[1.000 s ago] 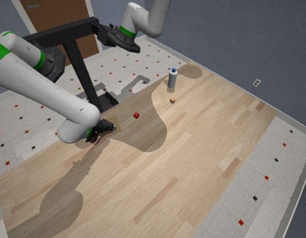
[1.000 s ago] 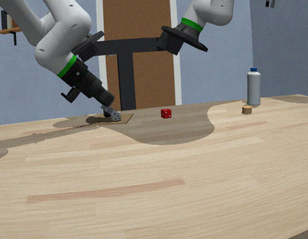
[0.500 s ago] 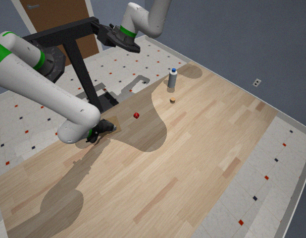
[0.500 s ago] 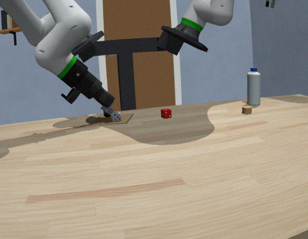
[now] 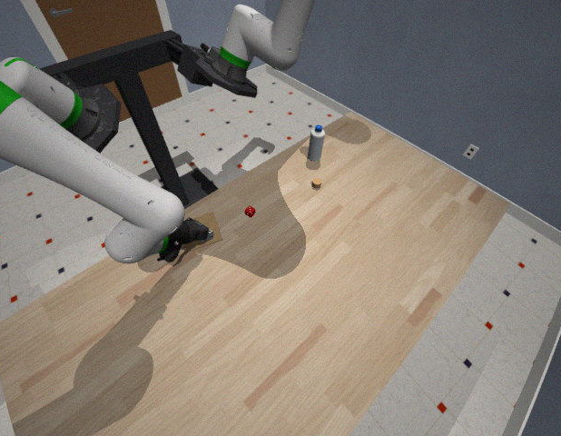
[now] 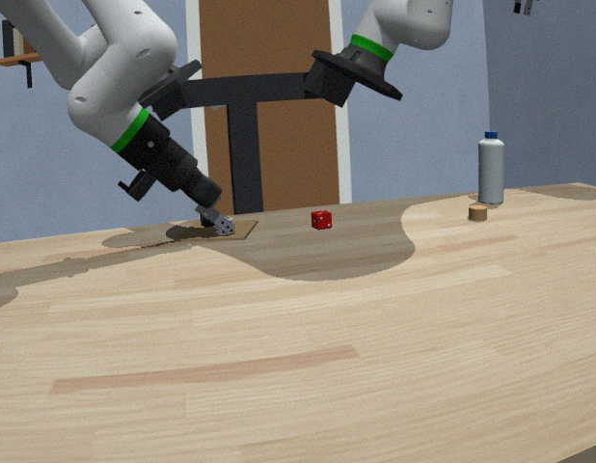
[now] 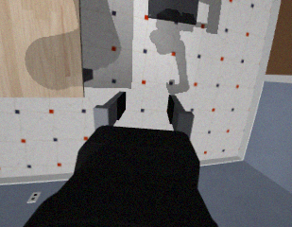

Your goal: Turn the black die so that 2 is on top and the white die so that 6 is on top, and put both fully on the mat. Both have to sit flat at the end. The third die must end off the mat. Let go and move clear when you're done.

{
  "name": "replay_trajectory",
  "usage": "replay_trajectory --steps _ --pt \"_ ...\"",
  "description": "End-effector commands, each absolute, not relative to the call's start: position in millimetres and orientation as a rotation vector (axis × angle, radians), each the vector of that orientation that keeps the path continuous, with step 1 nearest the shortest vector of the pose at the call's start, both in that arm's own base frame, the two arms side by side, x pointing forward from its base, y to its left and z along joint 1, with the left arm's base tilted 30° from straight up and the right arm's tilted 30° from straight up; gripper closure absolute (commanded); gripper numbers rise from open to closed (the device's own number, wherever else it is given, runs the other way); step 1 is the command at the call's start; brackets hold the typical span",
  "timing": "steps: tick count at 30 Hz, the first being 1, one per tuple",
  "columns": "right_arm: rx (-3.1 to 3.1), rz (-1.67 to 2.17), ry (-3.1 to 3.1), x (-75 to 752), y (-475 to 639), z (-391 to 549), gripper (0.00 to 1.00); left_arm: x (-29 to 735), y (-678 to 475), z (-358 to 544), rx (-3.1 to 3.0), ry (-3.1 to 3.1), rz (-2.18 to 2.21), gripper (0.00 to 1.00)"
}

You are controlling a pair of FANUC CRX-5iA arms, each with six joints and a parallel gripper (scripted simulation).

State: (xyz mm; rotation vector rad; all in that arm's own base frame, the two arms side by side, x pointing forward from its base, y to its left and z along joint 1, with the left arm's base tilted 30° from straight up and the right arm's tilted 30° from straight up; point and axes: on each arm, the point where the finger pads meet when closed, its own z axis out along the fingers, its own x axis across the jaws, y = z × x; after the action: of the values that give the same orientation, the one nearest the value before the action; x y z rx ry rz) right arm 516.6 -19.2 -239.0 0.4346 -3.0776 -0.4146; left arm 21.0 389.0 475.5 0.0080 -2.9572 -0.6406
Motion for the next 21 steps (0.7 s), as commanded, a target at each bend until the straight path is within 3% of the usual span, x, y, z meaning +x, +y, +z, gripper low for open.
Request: replay_trajectory --steps 1,18,19,21 --pt "0.436 -0.415 -3.078 517.2 -18.8 -238.4 0.43 21.1 388.9 476.4 0.008 -2.957 -0.643 0.0" --pt "0.436 -0.415 -3.078 517.2 -18.8 -238.4 0.43 21.1 388.9 476.4 0.008 -2.957 -0.643 0.0" --pt "0.436 -0.415 -3.078 517.2 -18.8 -238.4 0.37 21.1 388.9 476.4 0.008 -2.957 -0.643 0.0" --pt "0.436 -0.415 -3.078 517.2 -18.8 -238.4 0.37 21.1 388.9 476.4 0.008 -2.957 -0.643 0.0"
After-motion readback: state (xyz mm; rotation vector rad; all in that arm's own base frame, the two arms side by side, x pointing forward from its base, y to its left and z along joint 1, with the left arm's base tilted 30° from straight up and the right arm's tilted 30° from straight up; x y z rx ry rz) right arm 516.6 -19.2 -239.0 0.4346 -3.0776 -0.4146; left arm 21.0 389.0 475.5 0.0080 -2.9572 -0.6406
